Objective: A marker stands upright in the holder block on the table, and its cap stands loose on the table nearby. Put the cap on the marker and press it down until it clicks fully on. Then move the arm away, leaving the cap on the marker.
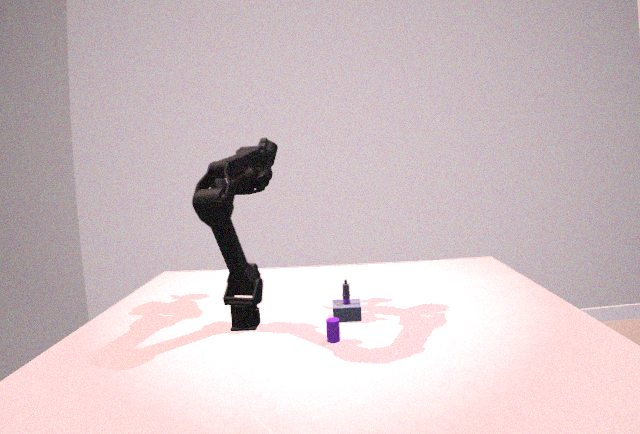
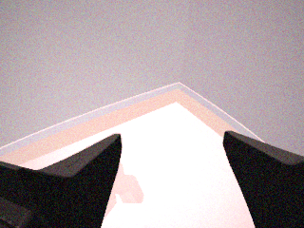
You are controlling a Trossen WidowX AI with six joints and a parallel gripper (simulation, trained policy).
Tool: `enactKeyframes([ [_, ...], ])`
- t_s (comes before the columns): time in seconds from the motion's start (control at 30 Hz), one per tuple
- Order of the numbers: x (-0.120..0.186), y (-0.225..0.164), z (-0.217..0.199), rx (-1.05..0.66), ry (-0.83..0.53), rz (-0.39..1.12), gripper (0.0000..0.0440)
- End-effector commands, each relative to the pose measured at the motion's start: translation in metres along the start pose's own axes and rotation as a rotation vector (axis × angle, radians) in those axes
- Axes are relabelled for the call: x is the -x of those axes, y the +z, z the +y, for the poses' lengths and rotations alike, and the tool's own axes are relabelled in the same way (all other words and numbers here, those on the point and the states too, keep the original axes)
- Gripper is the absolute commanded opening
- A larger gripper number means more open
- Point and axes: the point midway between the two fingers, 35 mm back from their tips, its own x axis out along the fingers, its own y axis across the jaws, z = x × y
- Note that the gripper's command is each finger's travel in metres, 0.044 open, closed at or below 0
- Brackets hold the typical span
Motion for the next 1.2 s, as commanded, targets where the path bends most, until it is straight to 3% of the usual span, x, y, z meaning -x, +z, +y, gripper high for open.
enactKeyframes([
  [0.0,0.008,-0.003,-0.005,-0.008,-0.035,0.016,0.0329],
  [1.17,0.076,-0.060,-0.044,-0.143,-0.323,0.179,0.0328],
])
